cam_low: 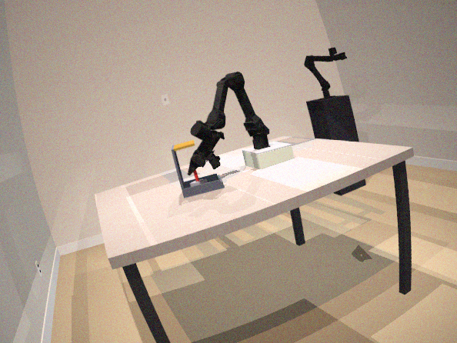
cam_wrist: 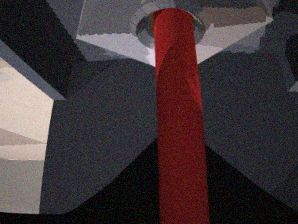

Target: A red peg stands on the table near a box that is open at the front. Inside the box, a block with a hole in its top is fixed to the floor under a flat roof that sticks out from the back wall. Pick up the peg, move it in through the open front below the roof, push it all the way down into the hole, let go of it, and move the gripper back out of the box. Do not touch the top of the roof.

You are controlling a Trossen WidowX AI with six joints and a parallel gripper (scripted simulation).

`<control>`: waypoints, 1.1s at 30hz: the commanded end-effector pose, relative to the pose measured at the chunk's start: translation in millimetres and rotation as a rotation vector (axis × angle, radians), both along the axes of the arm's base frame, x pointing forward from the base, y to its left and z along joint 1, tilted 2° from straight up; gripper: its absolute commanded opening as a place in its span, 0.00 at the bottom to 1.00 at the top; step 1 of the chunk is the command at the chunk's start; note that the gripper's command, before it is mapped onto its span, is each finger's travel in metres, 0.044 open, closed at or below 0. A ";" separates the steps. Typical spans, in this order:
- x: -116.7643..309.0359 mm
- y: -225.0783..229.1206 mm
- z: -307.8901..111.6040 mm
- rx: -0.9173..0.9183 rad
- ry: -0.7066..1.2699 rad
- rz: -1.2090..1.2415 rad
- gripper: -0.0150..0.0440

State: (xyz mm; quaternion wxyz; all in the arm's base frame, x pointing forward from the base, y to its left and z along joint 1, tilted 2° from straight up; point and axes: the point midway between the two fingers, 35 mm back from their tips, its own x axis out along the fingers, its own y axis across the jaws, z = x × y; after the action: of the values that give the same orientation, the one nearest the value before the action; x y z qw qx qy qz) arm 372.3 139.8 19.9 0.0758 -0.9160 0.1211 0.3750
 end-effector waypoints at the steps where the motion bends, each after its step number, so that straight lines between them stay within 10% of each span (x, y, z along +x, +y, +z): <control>1: -3.7 -0.9 -10.1 -0.008 0.025 0.005 0.25; 33: -3.8 -0.7 -16.6 -0.008 0.025 0.005 0.25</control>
State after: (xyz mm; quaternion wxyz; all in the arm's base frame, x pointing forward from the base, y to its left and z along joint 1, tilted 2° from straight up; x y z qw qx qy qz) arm 371.8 139.6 9.1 0.0733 -0.9148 0.1221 0.3779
